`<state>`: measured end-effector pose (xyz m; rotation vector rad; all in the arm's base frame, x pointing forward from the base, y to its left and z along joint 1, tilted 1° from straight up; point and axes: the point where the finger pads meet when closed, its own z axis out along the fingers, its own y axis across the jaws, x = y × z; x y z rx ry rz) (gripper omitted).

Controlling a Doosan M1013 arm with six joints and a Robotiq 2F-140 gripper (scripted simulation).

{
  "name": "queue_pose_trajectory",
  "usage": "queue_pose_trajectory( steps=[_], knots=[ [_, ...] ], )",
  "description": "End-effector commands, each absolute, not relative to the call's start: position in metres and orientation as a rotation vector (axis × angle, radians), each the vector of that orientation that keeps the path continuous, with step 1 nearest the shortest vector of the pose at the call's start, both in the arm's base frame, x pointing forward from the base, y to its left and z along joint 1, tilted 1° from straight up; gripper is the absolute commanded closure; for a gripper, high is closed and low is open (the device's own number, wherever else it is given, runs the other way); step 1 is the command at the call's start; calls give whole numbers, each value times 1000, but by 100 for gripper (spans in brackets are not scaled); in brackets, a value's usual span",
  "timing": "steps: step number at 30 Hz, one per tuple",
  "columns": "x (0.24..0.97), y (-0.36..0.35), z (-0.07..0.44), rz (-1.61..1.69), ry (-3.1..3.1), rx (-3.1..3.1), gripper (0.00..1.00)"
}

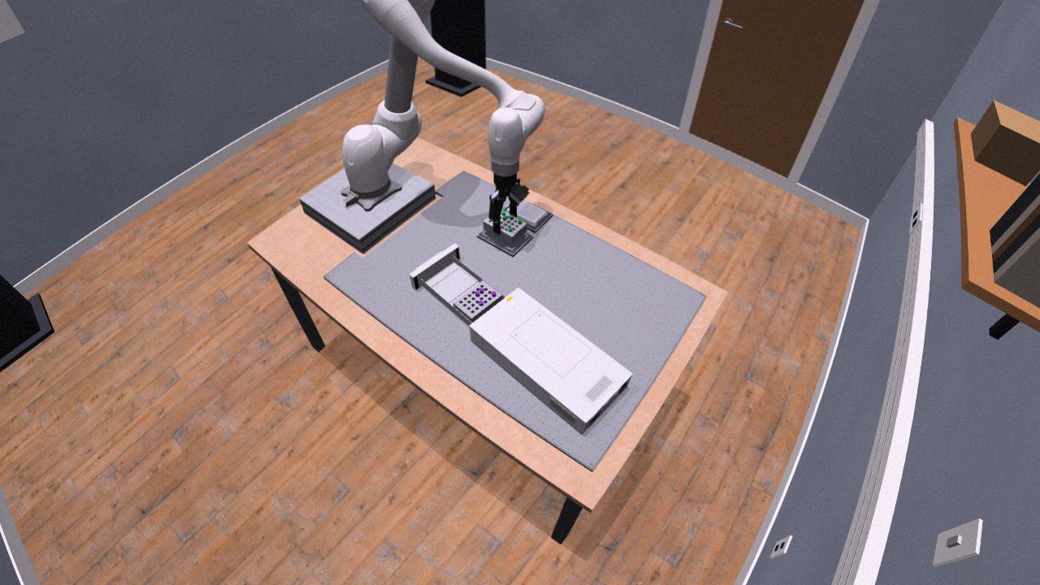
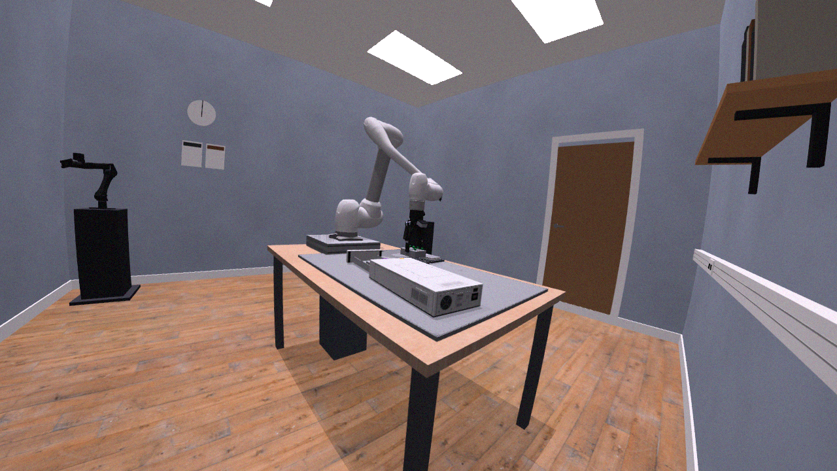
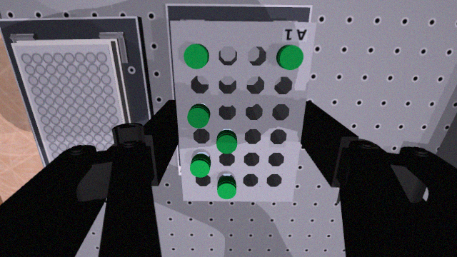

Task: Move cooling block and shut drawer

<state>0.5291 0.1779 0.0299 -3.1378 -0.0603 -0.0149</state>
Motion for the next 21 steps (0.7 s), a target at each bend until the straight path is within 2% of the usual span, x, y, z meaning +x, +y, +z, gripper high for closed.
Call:
queue_pose_trajectory(
  steps=[1,21],
  knots=[
    [530,178,30,-17,-60,-3137,90],
    [530,178,28,-17,-60,-3137,90]
  ],
)
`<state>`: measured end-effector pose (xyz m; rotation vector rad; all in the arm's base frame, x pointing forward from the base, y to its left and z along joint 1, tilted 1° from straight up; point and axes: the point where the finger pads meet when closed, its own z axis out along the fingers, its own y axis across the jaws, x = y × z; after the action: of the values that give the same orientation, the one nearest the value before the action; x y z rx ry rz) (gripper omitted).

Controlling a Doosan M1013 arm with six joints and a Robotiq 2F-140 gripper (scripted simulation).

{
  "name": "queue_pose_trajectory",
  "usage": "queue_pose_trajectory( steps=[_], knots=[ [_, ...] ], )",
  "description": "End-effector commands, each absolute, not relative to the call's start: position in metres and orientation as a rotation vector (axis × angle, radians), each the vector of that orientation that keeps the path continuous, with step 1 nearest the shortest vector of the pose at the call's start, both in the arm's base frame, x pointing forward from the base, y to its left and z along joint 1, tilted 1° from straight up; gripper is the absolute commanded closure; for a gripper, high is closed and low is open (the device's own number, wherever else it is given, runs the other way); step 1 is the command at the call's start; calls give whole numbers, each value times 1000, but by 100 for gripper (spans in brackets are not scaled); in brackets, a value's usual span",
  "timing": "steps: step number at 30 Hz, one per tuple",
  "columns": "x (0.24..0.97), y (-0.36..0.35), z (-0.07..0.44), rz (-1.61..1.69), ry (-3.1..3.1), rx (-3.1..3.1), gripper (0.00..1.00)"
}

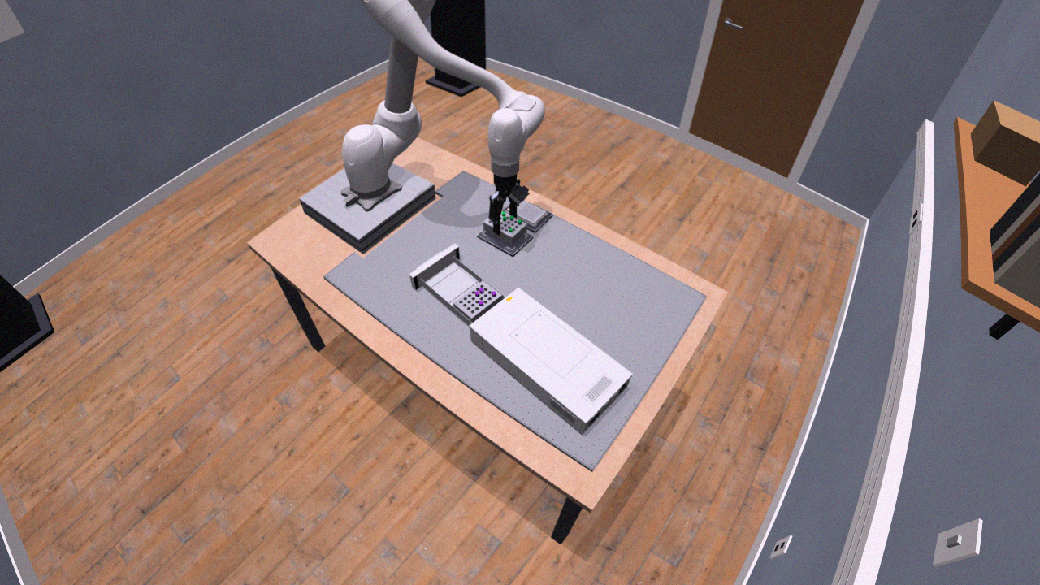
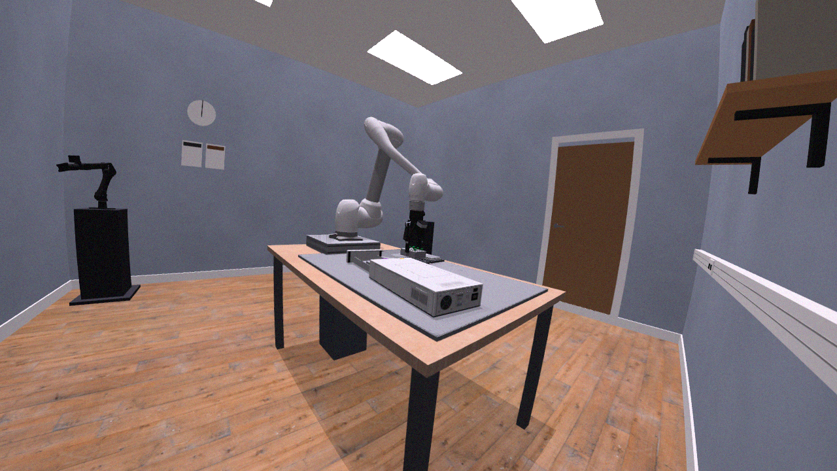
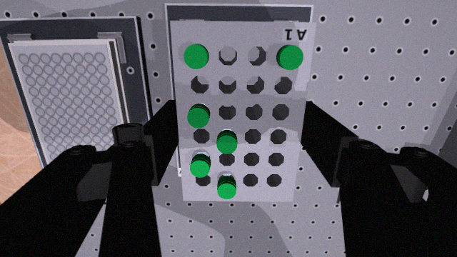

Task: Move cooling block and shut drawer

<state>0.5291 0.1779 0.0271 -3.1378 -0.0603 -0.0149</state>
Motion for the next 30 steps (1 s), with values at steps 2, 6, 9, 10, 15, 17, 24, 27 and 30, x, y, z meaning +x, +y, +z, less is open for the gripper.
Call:
queue_pose_trajectory(
  steps=[2,6,9,10,15,17,24,27,30],
  knots=[
    [530,178,28,-17,-60,-3137,90],
    [530,178,27,-17,-60,-3137,90],
    [530,178,26,-17,-60,-3137,90],
    [530,178,26,-17,-60,-3137,90],
    [530,178,25,-17,-60,-3137,90],
    [530,178,25,-17,-60,-3137,90],
    [530,178,24,-17,-60,-3137,90],
    [530,178,24,-17,-60,-3137,90],
    [530,178,23,-17,-60,-3137,90]
  ],
)
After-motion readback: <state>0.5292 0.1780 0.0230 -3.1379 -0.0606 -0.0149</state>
